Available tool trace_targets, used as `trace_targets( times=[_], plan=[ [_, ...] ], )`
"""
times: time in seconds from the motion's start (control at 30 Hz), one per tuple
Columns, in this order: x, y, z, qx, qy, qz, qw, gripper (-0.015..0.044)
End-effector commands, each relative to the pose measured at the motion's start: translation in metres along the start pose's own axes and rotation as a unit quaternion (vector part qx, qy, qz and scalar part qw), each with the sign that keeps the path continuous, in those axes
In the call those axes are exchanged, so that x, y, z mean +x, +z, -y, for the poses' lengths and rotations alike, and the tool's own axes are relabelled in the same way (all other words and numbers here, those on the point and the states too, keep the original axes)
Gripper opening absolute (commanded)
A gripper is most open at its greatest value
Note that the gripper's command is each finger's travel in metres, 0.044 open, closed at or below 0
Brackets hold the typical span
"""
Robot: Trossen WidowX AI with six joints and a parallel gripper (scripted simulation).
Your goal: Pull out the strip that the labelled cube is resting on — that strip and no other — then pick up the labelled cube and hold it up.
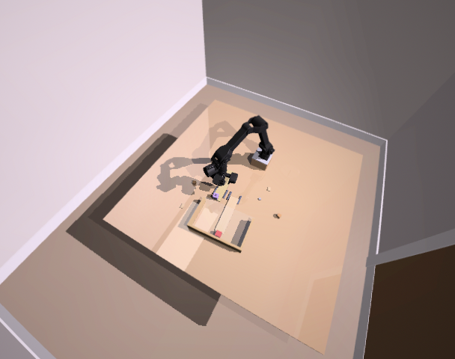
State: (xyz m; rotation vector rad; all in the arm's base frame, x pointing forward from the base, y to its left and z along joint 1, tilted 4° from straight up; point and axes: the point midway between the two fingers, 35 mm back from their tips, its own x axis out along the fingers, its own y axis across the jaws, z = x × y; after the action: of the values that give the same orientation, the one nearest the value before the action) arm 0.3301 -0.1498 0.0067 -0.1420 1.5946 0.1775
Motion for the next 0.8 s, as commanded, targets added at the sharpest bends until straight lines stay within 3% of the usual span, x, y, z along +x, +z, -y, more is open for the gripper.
trace_targets(
  times=[0.0,0.73,0.77],
  plan=[
    [-0.001,0.016,0.001,0.0,0.003,0.0,1.0,0.044],
    [-0.01,0.088,0.004,0.0,0.003,0.003,1.0,0.044],
    [-0.009,0.088,0.004,0.0,0.003,0.003,1.0,0.0414]
  ],
)
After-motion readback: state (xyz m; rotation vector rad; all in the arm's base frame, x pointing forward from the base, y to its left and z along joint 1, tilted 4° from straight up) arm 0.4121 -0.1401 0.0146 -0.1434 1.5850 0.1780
